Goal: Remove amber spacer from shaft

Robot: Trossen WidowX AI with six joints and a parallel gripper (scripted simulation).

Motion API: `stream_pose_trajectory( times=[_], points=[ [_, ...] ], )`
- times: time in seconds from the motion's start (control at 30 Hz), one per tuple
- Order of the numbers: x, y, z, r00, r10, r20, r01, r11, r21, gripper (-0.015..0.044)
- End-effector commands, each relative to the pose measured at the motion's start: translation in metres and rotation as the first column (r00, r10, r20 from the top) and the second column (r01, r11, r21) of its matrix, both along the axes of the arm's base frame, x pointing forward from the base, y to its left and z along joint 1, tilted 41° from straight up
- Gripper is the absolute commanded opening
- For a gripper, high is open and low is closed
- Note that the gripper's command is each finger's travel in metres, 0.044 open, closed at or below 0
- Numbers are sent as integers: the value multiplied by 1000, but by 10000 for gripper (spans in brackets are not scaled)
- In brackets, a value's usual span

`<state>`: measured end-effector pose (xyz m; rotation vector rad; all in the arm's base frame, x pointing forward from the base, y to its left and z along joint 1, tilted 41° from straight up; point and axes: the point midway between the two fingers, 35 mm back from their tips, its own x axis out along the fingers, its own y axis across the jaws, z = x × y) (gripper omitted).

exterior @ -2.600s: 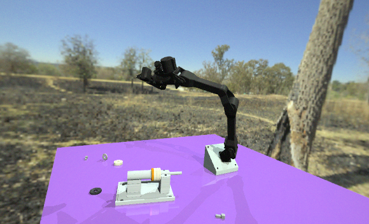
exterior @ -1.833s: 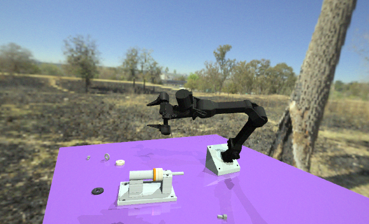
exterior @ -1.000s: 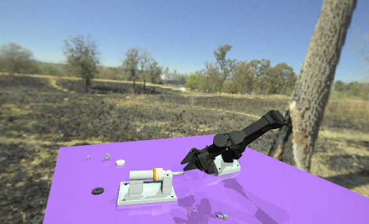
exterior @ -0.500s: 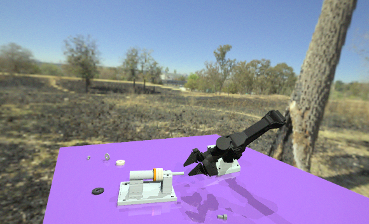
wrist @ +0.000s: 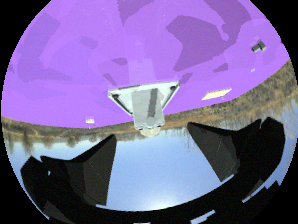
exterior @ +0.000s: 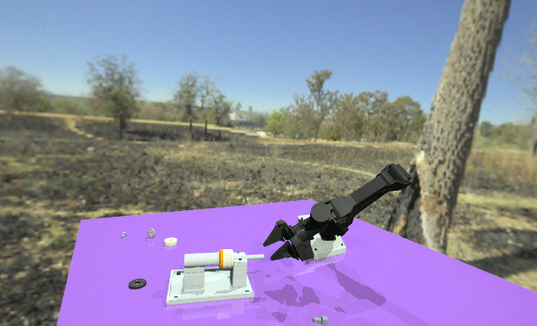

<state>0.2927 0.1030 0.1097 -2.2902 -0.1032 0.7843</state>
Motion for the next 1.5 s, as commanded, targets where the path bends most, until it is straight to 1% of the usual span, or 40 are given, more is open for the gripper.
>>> stream_pose_trajectory(
  times=[0.0, 0.97, 1.47],
  points=[
    [0, 1, 0, 1000, 6, 1, -6, 1000, -1, 440],
    [6, 1, -1, 1000, 6, 1, -6, 1000, -1, 440],
    [24, 7, -11, 1000, 6, 2, -6, 1000, -1, 440]
  ],
)
